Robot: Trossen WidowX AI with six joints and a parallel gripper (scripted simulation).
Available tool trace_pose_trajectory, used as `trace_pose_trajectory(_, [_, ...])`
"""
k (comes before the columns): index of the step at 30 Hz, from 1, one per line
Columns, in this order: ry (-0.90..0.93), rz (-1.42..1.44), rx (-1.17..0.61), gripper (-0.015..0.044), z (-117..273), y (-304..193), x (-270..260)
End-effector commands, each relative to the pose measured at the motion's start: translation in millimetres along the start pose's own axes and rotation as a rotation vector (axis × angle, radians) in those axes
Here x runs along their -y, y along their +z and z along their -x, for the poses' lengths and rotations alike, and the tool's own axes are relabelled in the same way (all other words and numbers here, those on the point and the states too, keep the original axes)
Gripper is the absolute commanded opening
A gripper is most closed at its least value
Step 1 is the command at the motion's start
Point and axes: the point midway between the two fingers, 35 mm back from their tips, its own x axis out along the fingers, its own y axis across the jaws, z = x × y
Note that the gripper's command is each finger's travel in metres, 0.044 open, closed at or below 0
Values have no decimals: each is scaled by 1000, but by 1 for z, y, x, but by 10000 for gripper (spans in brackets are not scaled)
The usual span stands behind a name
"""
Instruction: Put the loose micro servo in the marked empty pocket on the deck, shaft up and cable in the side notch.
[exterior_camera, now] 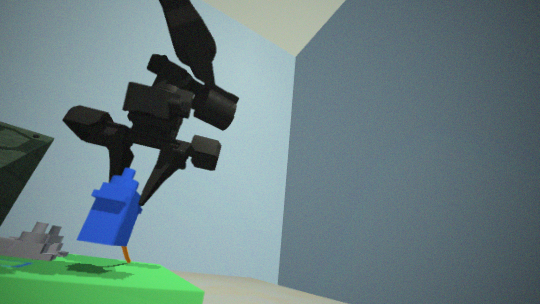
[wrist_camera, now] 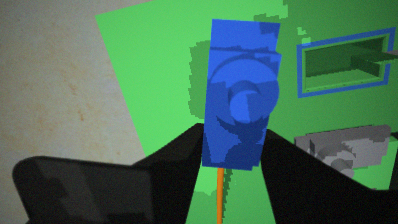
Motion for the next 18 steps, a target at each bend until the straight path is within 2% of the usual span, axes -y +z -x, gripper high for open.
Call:
trace_pose_trajectory(1, [4, 27, 3, 0, 2, 4, -1])
trace_pose_trajectory(18, [3, 574, 4, 0, 2, 4, -1])
